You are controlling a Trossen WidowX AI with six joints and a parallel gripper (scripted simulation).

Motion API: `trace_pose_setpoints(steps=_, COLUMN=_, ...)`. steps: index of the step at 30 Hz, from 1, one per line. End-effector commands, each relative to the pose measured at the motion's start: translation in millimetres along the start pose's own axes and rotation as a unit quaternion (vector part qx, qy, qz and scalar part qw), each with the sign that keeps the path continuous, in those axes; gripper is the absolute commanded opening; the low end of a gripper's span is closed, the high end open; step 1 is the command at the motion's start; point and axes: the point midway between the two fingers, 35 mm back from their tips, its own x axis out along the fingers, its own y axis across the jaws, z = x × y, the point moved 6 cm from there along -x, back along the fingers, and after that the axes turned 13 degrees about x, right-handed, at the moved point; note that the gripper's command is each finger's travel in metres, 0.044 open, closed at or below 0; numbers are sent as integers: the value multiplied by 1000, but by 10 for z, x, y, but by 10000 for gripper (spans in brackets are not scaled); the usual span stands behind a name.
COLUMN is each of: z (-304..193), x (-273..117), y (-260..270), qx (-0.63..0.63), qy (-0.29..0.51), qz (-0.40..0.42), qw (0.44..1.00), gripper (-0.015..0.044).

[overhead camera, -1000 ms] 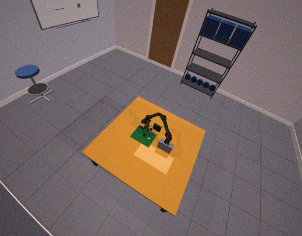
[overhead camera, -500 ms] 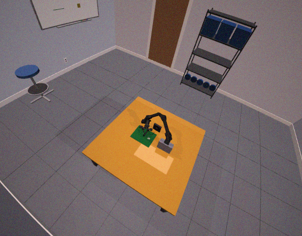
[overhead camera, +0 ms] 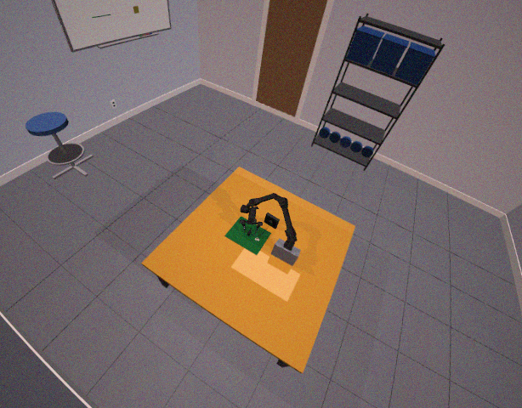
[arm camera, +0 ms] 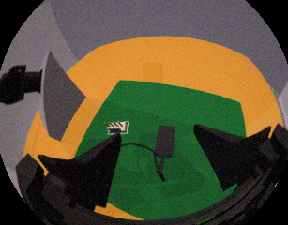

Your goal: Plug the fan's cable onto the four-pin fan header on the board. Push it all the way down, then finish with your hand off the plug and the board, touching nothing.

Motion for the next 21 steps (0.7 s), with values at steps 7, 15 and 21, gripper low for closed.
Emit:
trace_pose_setpoints(steps=7, z=328, x=12, y=67, qx=11, qy=149, qz=-12, qw=989, gripper=440)
trace_pose_setpoints(steps=15, z=585, x=-13, y=132, qx=20, qy=256, qz=-50, qw=965, gripper=440)
trace_pose_setpoints(steps=21, z=777, x=-45, y=195, qx=27, qy=329, qz=-93, qw=939, gripper=440)
